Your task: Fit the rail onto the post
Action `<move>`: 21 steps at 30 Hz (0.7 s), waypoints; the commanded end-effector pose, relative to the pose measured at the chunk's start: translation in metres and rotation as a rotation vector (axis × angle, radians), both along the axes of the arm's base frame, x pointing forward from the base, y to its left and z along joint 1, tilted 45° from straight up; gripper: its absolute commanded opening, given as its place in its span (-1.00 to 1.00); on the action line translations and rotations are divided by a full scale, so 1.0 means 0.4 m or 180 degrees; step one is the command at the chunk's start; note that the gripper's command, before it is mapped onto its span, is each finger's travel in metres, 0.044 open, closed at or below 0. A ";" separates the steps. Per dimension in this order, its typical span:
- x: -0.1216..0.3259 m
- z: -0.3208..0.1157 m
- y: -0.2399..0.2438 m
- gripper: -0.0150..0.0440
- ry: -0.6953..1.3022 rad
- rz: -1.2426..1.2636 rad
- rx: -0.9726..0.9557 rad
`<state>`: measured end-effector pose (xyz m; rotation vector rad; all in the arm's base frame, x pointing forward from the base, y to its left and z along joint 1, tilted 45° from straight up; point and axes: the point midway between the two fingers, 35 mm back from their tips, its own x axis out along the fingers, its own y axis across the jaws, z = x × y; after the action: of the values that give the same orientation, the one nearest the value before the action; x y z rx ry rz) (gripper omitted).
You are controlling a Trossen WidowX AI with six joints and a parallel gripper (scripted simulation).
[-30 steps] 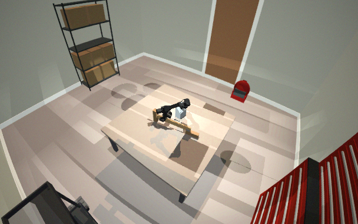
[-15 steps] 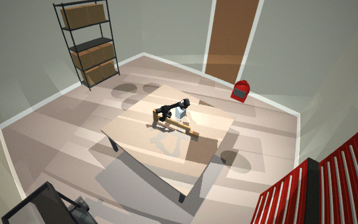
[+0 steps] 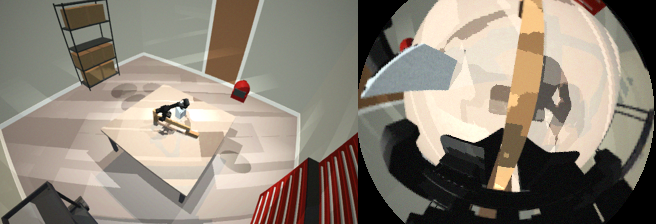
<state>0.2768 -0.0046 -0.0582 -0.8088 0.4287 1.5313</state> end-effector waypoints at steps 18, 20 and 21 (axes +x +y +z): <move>0.007 -0.008 -0.017 -0.49 -0.0019 -0.0015 -0.0014; 0.007 -0.009 -0.018 -0.49 -0.0019 -0.0015 -0.0014; 0.007 -0.010 -0.018 -0.49 -0.0019 -0.0015 -0.0014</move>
<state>0.2781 -0.0084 -0.0617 -0.8091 0.4289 1.5313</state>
